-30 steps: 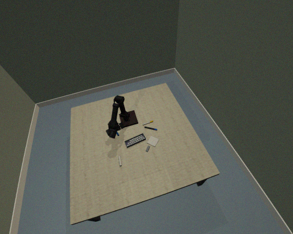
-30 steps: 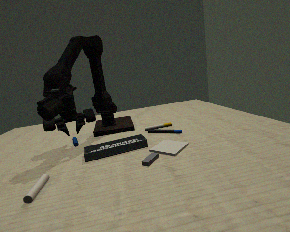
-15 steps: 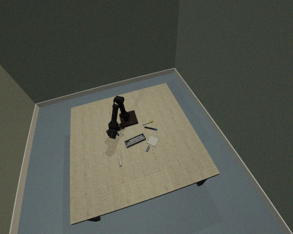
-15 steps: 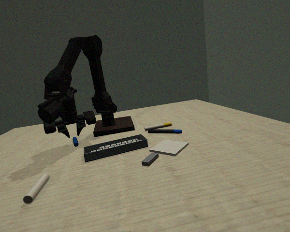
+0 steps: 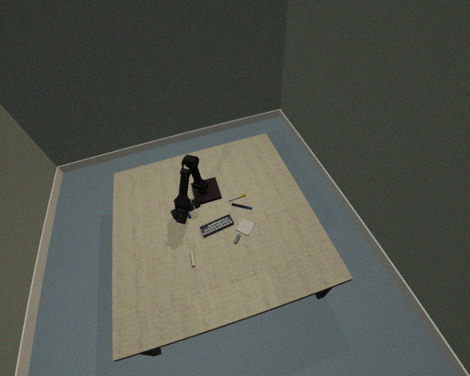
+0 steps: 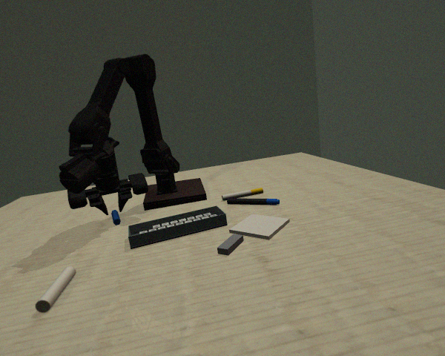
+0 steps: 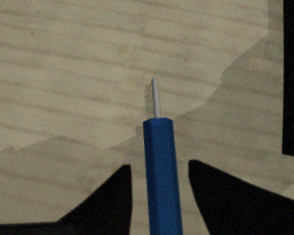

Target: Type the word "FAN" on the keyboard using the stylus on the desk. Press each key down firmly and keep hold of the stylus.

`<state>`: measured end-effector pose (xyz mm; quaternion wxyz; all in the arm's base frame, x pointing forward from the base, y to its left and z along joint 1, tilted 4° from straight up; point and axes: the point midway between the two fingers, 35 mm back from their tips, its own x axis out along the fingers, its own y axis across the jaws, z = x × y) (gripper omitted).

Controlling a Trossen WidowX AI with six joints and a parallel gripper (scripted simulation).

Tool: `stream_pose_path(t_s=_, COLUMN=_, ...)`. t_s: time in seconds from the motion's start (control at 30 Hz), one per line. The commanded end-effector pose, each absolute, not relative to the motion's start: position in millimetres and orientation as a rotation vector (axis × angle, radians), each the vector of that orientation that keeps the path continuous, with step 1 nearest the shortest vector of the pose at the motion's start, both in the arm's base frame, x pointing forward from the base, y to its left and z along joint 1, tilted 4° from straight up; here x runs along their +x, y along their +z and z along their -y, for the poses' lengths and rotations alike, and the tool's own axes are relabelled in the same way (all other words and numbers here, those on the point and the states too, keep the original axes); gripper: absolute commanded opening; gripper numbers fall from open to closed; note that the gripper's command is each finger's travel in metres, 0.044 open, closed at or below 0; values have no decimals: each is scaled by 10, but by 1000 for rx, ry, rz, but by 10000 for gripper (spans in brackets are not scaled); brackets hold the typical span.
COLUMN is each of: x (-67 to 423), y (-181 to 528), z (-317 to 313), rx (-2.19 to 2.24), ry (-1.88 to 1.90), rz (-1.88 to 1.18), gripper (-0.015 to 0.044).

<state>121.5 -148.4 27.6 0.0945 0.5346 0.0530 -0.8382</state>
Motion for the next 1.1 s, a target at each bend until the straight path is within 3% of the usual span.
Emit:
stream_pose_path(t_s=0.0, x=1199, y=231, z=1471, rx=1580, ry=-2497, rz=-156, gripper=150)
stream_pose_path(t_s=0.6, x=1204, y=164, z=1470, rx=1580, ry=-2497, rz=-157, gripper=150)
stream_pose_path(t_s=0.77, x=1213, y=178, z=1477, rx=1580, ry=-2490, rz=-162, gripper=19)
stream_pose_path(t_s=1.07, x=1213, y=178, z=1477, rx=1580, ry=-2490, rz=-162, gripper=0)
